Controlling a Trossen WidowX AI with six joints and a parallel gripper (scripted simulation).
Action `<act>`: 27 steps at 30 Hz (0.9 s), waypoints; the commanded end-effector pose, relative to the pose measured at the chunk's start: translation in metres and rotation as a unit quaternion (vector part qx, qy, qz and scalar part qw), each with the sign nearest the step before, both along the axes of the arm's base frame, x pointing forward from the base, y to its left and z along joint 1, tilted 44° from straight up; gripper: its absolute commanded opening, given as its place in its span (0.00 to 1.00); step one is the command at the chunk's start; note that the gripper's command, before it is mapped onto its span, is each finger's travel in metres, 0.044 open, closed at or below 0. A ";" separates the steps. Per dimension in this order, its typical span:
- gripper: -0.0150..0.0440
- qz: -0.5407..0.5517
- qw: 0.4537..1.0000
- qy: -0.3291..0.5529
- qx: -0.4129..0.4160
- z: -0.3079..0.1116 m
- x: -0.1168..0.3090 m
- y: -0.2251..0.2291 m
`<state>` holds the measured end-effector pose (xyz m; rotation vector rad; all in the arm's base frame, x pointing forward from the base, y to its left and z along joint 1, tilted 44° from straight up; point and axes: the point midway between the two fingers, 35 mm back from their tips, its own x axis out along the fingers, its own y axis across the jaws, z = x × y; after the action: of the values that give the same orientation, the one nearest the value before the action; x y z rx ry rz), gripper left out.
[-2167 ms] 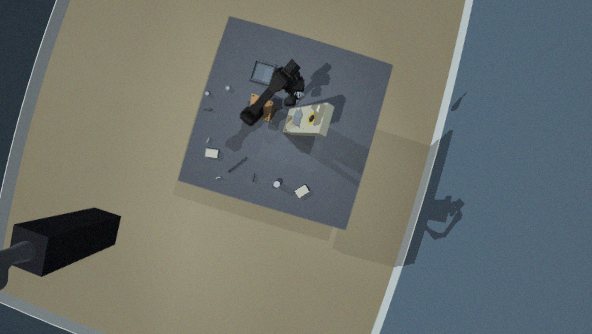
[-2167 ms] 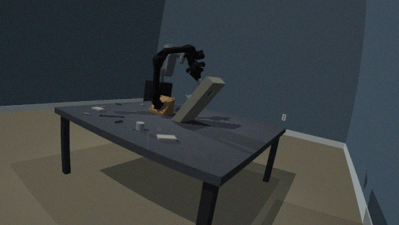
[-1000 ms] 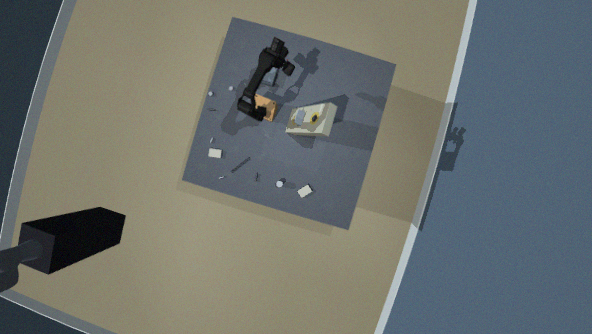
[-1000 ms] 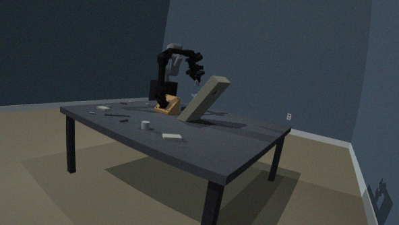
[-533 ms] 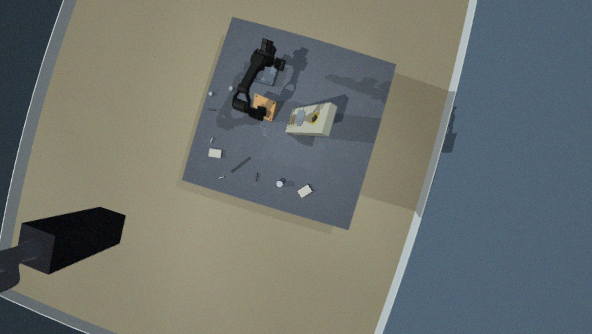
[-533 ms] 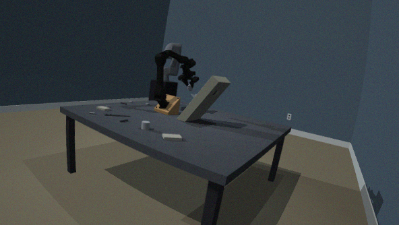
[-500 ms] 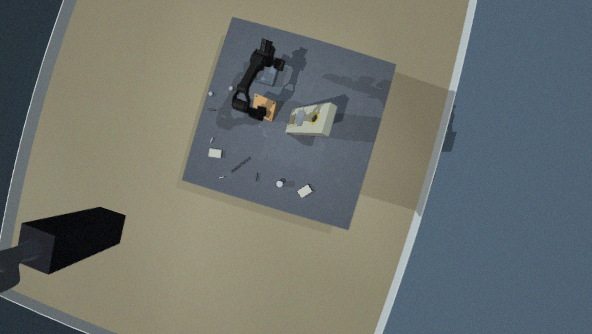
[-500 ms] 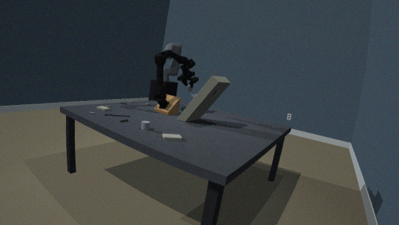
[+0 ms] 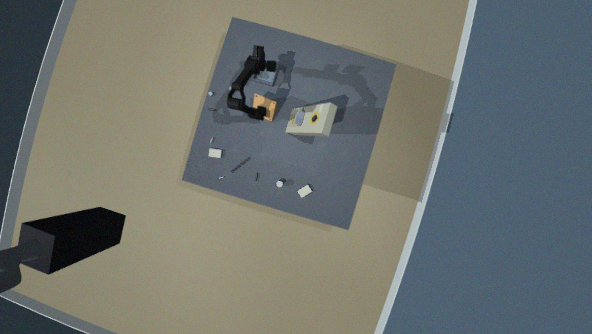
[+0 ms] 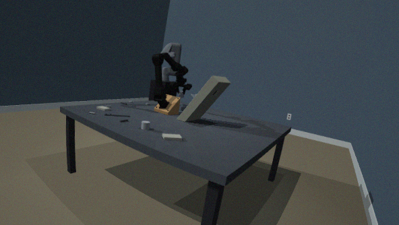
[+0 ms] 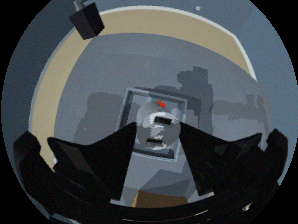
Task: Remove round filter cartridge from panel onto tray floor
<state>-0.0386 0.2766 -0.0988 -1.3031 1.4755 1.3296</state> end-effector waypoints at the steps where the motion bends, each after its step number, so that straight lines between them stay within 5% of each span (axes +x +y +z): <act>1: 0.25 0.008 1.000 0.011 0.003 -0.003 -0.005 -0.003; 22: 0.25 0.008 1.000 0.011 0.003 -0.059 -0.015 -0.054; 27: 0.48 0.012 1.000 0.009 0.001 -0.057 -0.013 -0.052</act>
<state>-0.0517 0.2250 -0.1555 -1.3132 1.4728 1.3617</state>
